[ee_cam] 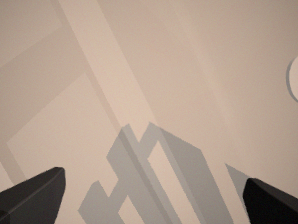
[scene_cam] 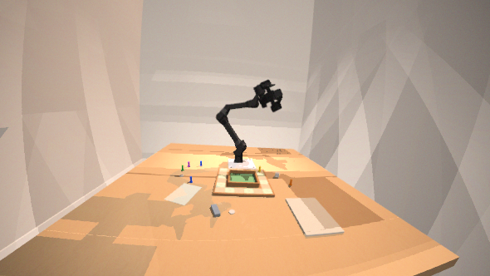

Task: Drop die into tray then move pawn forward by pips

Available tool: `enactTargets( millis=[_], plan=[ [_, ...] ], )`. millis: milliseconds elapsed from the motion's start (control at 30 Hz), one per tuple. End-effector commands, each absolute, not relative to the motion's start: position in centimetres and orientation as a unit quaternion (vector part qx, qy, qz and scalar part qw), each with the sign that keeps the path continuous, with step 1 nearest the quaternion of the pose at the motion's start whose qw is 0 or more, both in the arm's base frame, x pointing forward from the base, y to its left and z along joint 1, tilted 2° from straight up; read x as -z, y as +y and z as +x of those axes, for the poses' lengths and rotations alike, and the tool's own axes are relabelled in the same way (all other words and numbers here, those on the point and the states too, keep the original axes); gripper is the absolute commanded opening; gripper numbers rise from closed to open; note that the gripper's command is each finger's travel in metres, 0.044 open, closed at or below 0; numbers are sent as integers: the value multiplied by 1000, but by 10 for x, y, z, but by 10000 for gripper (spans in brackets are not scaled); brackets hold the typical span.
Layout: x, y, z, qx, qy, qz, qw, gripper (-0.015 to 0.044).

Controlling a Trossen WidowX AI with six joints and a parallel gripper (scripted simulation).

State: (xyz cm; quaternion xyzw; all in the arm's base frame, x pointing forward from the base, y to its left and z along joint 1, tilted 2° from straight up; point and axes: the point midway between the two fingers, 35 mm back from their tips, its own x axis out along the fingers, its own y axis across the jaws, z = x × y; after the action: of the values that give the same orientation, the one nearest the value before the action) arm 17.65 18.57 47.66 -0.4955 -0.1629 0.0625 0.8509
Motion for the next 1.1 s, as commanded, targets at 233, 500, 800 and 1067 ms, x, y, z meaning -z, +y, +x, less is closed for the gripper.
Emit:
enactTargets(
  millis=[233, 500, 800, 1067],
  plan=[
    [-406, 262, 205, -204, -87, -411, 884, 275],
    [-312, 299, 226, -293, 102, -295, 904, 275],
    [-218, 300, 229, -266, 348, -153, 886, 275],
    [-142, 275, 214, -109, 570, -5, 815, 275]
  ],
)
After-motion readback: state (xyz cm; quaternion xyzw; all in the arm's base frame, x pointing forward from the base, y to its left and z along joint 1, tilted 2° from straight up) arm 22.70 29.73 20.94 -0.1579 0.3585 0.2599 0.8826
